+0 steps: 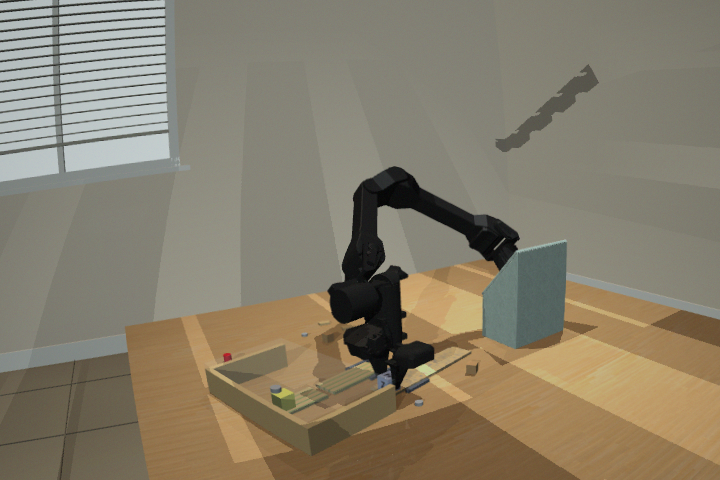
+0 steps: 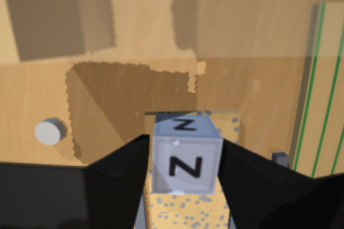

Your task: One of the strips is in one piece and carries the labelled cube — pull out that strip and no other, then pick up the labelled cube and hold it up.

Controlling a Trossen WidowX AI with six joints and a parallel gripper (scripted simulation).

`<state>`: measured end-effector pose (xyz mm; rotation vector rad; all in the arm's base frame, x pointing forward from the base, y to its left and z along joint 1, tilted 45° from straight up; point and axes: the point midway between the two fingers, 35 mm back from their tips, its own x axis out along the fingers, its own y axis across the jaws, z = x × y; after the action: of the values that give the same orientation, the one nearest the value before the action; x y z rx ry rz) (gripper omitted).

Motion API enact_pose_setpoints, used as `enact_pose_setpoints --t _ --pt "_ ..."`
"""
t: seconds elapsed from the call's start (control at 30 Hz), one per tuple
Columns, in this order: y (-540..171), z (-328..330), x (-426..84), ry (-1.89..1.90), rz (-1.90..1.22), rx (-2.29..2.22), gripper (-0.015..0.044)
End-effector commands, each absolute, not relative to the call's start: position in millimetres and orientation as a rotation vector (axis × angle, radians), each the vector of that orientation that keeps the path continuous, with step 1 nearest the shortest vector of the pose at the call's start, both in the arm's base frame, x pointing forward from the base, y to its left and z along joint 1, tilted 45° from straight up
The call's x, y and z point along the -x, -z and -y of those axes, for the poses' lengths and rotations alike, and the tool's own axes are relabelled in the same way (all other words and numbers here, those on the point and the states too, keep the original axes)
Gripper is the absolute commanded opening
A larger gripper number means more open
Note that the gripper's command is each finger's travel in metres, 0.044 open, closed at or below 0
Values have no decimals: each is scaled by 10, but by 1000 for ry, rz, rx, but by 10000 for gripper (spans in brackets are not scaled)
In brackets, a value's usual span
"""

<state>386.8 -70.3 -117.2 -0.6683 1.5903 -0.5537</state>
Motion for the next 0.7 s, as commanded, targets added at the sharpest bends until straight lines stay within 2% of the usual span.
enact_pose_setpoints --t 0.0,0.13,0.27,0.67 --pt "1167 697 -3871 553 -1589 668 132" --pt "1167 697 -3871 553 -1589 668 105" --pt "1152 682 -3851 553 -1589 668 0" --pt "886 453 -3433 550 -1592 672 0"
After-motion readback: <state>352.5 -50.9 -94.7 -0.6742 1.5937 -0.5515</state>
